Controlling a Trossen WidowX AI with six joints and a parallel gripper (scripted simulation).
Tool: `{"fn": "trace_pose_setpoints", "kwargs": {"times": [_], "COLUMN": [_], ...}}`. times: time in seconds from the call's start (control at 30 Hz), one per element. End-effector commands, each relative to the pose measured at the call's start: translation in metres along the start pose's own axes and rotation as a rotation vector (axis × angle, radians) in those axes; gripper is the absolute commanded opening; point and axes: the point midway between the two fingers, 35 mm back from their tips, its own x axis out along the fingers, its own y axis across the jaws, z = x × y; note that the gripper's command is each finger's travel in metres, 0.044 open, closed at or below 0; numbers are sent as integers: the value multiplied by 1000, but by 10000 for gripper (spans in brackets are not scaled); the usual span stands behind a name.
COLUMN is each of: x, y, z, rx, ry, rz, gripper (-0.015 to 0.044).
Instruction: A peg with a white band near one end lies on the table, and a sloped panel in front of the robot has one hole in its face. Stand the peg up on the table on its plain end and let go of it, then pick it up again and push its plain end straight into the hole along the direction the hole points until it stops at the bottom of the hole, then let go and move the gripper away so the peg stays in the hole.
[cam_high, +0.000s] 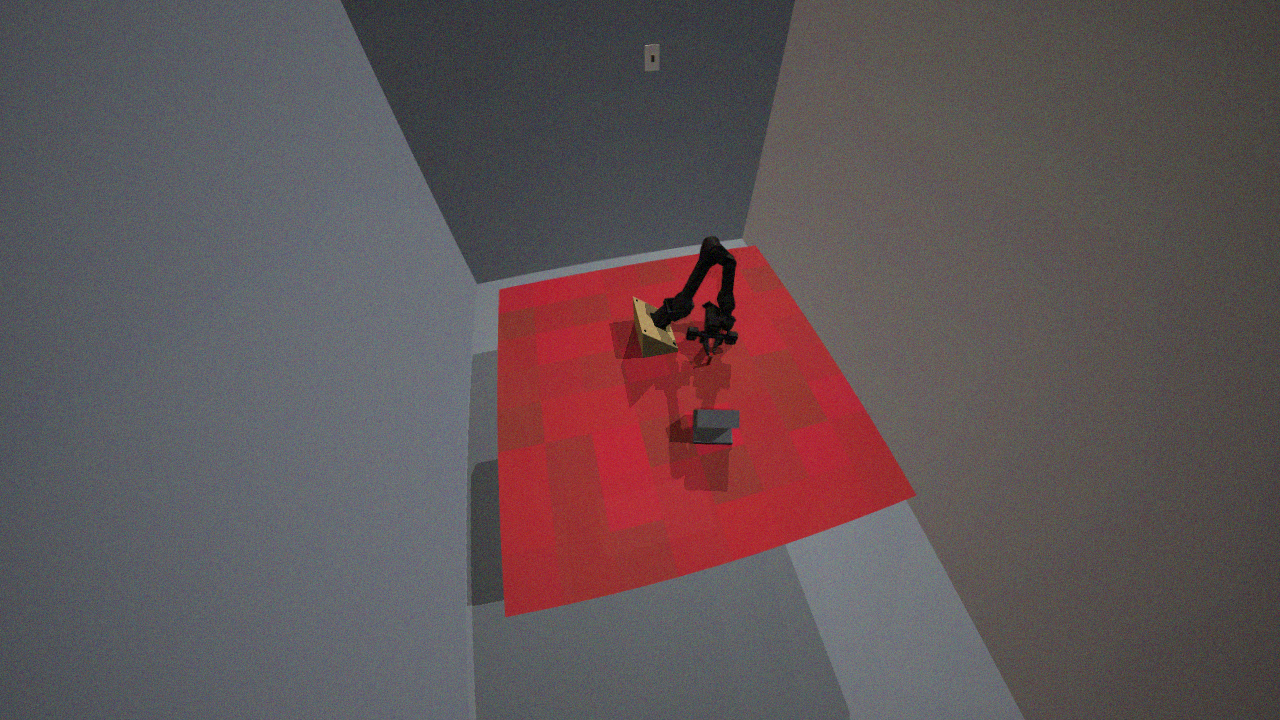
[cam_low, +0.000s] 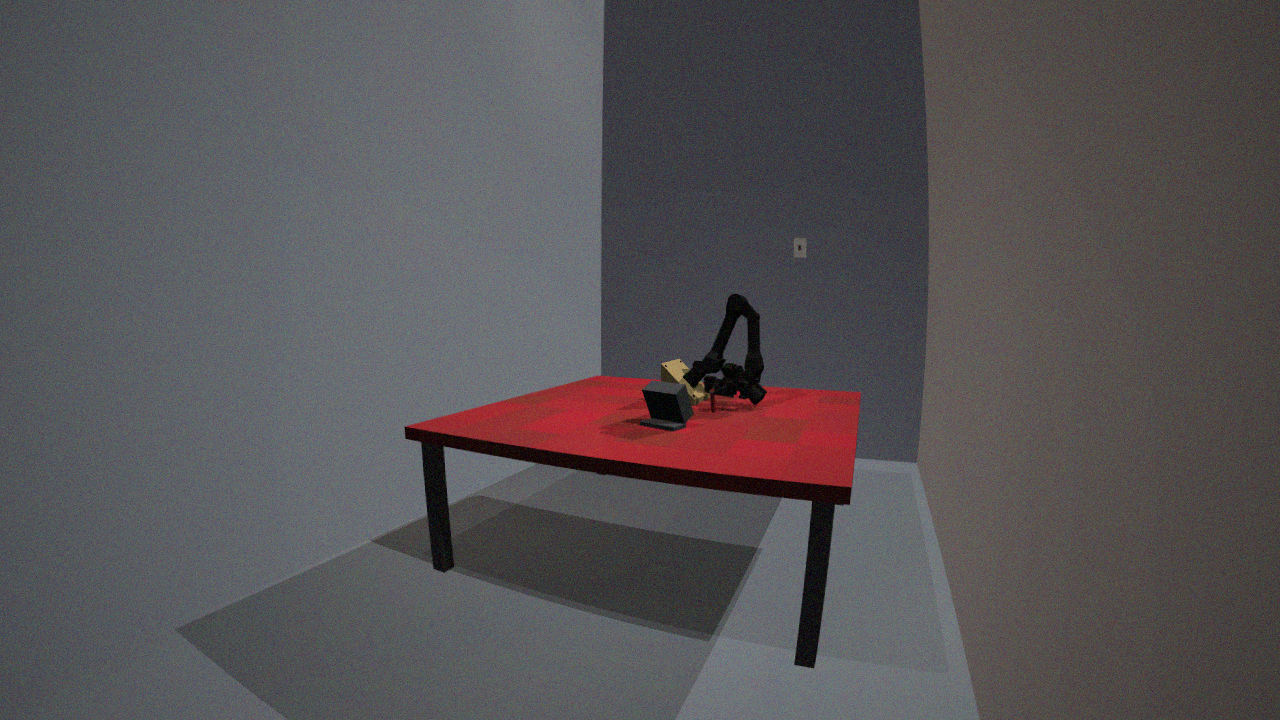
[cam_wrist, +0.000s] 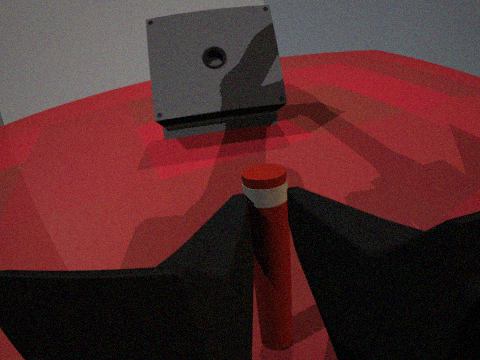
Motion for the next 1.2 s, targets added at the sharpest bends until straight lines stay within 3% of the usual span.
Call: {"fn": "trace_pose_setpoints", "kwargs": {"times": [0.0,0.1,1.17], "x": [0,0,0], "y": [0,0,0], "z": [0,0,0], "rx": [0,0,0], "ry": [0,-1,-1], "rz": [0,0,0], "gripper": [56,130,130]}}
